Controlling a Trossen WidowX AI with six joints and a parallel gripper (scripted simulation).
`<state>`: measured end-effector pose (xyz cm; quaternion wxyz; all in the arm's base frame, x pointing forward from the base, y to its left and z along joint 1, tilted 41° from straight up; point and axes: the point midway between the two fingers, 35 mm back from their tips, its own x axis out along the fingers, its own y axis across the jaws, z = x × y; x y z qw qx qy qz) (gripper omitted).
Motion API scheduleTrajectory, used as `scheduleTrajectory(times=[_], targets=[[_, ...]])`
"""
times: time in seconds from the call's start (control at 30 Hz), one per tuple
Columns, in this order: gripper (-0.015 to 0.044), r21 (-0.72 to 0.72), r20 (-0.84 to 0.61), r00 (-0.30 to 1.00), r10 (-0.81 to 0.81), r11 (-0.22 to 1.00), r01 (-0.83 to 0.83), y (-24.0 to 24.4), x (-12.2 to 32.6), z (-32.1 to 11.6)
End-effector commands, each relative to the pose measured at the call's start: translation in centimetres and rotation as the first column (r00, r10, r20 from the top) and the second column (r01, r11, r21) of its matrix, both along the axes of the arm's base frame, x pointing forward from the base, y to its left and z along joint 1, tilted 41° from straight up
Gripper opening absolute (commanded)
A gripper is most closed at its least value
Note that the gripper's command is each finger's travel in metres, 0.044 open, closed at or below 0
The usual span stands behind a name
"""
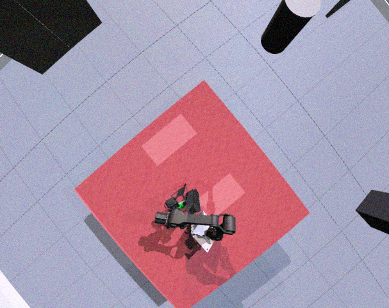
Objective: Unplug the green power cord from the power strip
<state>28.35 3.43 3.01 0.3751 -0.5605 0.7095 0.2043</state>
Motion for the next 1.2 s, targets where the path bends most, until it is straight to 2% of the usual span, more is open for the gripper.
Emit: scheduleTrajectory(times=[0.0, 0.17, 0.3, 0.57, 1.17], targets=[[0.016, -0.004, -0.005, 1.0, 0.005, 1.0, -0.005, -0.4, -0.1, -0.4], [0.016, -0.004, -0.005, 1.0, 0.005, 1.0, -0.005, -0.7, -0.2, -0.7], [0.0055, -0.001, -0.001, 1.0, -0.001, 1.0, 0.001, -0.5, -0.1, -0.5], [0.0002, -0.001, -0.001, 1.0, -0.001, 1.0, 0.001, -0.5, -0.1, -0.5], [0.0, 0.001, -0.001, 1.0, 0.001, 1.0, -0.001, 1.3, 0.8, -1.9]])
